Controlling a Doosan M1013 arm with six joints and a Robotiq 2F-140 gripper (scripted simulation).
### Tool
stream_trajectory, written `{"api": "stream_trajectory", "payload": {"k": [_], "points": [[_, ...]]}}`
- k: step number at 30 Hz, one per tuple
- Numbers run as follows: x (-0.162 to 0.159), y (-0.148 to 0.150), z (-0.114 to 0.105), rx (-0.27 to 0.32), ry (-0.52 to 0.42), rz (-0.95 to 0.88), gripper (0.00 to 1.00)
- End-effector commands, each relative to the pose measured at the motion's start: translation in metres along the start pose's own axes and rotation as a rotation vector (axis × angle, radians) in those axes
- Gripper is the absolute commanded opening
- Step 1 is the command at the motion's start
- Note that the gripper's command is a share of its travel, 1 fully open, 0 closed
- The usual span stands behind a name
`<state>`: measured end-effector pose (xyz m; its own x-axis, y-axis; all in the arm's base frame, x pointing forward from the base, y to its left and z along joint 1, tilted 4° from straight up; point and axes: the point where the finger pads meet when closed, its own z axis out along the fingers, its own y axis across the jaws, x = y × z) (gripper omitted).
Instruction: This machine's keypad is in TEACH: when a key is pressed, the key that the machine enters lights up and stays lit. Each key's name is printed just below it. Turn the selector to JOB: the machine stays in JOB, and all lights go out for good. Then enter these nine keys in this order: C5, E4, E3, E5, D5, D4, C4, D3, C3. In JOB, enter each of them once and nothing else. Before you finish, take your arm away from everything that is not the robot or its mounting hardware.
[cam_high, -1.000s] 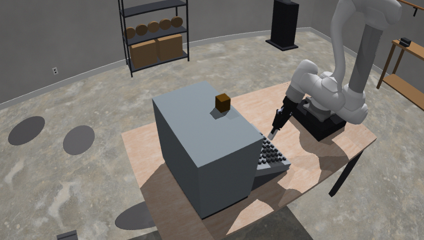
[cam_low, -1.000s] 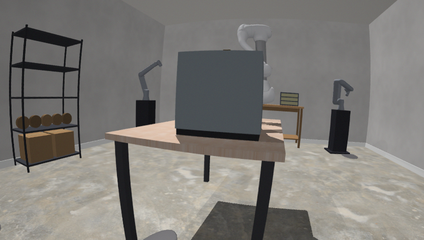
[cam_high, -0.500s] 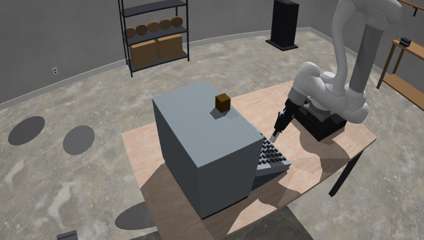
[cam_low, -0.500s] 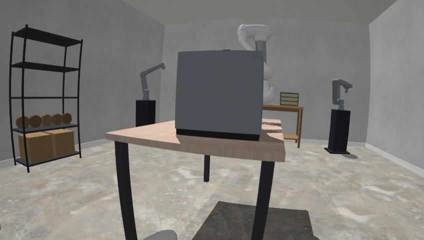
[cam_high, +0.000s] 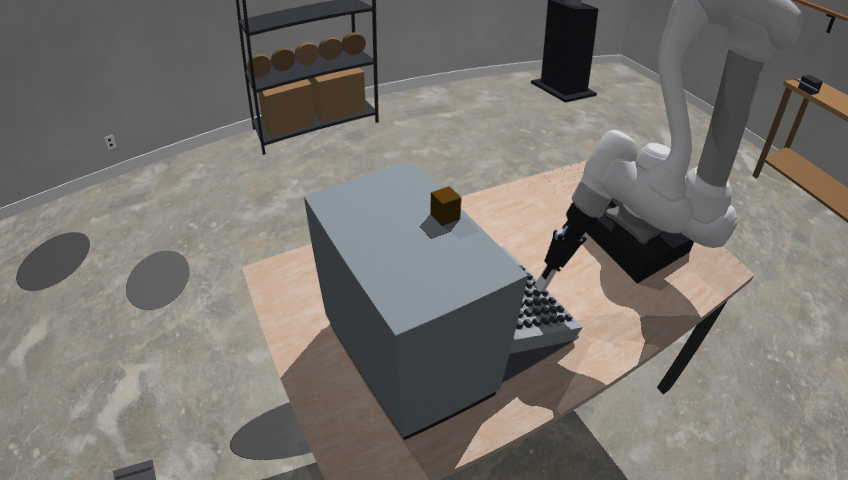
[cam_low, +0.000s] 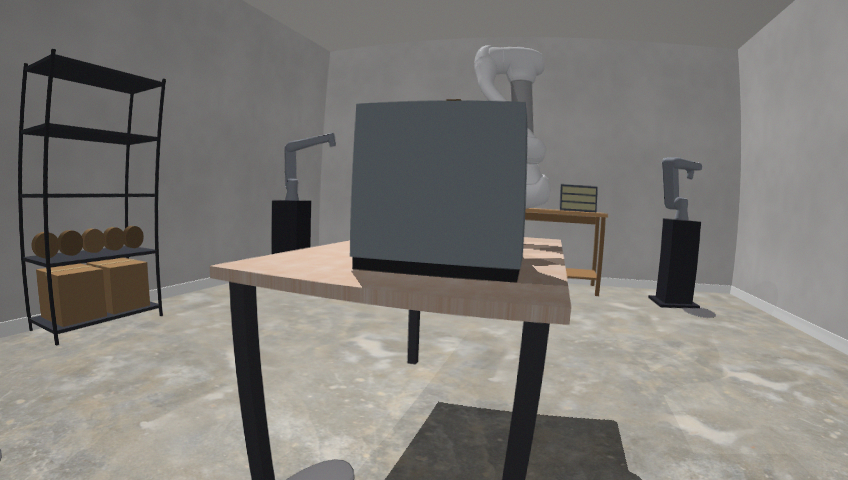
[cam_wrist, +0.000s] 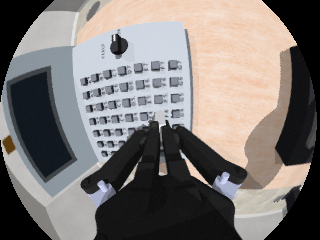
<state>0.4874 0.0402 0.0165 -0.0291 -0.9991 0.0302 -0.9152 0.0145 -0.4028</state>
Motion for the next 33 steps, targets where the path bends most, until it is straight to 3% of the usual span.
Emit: {"api": "stream_trajectory", "payload": {"k": [1, 33], "points": [[-0.0001, 0.0003, 0.0009, -0.001, 0.0, 0.0, 0.0], [-0.0001, 0.0003, 0.0038, -0.001, 0.0, 0.0, 0.0]]}}
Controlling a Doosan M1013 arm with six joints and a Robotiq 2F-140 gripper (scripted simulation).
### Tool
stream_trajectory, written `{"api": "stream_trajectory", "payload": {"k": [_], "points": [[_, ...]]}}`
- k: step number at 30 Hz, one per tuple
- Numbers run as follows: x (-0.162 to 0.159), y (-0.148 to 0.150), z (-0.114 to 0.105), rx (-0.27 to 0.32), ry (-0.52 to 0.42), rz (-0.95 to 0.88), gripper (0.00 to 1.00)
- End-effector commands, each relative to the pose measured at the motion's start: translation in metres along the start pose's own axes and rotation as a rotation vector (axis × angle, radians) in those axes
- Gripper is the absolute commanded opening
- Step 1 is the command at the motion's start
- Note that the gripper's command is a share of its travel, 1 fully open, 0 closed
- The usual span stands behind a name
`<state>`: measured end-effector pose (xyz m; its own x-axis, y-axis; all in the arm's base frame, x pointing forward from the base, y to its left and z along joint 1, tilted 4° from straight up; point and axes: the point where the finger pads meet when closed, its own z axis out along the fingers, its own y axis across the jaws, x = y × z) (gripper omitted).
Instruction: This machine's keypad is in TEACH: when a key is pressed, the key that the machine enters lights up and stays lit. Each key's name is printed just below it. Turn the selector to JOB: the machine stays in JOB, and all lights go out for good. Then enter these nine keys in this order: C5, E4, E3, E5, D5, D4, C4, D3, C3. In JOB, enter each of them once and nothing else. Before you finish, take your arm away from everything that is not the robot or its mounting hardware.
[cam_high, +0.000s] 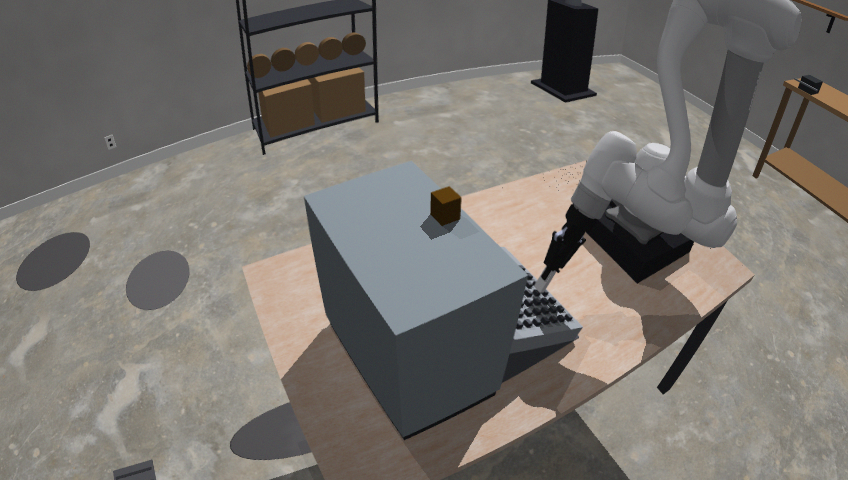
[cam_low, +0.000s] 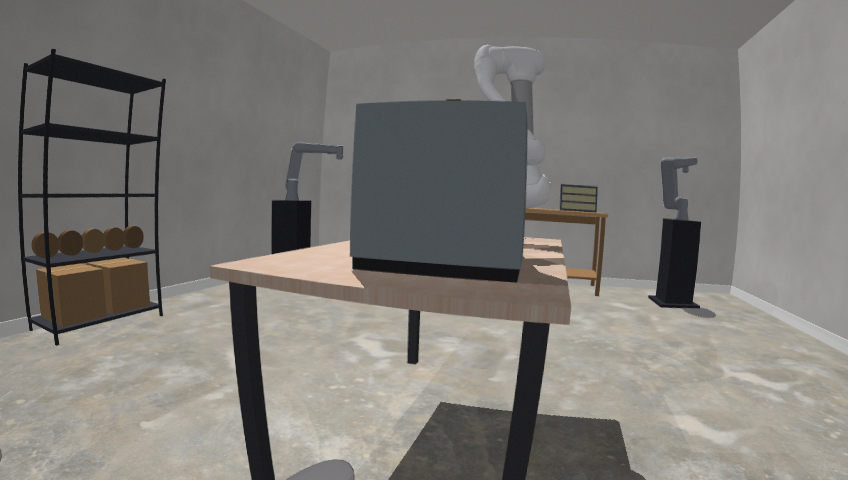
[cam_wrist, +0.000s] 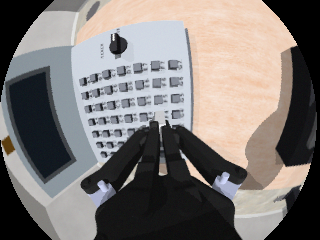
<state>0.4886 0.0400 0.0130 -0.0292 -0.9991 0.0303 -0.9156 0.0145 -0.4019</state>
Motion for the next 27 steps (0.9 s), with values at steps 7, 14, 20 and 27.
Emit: {"api": "stream_trajectory", "payload": {"k": [7, 14, 20, 27], "points": [[0.0, 0.0, 0.003, 0.0, 0.0, 0.0, 0.0], [0.0, 0.0, 0.007, 0.0, 0.0, 0.0, 0.0], [0.0, 0.0, 0.009, 0.0, 0.0, 0.0, 0.0], [0.0, 0.0, 0.012, 0.0, 0.0, 0.0, 0.0]]}}
